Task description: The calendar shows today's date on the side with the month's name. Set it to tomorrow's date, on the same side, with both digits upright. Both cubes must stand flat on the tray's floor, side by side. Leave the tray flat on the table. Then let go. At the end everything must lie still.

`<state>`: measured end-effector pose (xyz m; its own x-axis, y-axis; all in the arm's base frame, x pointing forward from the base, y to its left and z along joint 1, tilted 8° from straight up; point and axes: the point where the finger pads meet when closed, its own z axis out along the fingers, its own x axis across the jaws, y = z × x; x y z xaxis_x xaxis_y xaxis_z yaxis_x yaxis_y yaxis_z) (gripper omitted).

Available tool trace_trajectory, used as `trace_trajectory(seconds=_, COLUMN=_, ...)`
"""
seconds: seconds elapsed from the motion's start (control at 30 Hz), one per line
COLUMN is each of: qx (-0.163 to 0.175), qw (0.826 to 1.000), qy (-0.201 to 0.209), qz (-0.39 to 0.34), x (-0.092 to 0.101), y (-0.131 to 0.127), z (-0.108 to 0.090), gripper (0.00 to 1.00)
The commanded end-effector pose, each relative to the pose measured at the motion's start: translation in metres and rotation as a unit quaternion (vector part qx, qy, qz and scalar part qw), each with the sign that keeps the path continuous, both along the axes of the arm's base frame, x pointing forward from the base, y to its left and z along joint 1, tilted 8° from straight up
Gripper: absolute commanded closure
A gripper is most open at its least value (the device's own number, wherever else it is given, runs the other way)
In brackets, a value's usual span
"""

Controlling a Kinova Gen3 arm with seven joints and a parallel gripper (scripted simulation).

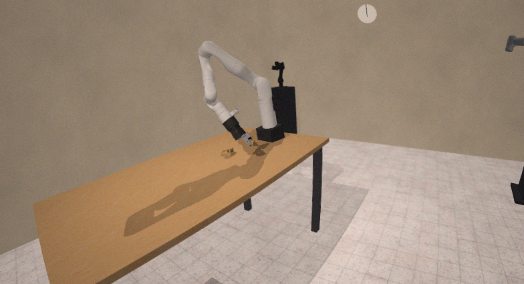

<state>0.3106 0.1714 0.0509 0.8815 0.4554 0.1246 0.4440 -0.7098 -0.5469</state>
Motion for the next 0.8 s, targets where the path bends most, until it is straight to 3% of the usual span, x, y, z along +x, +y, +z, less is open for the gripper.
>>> trace_trajectory(seconds=0.0, qx=0.038, qw=0.999, qy=0.022, qz=-0.007, x=0.0018, y=-0.0039, z=-0.0023, gripper=0.40)
trace_trajectory(seconds=0.17, qx=0.068, qw=0.997, qy=0.031, qz=-0.004, x=0.0032, y=-0.0045, z=-0.0009, gripper=0.40)
trace_trajectory(seconds=0.77, qx=0.068, qw=0.997, qy=0.032, qz=-0.001, x=0.0010, y=-0.0036, z=0.0000, gripper=0.40)
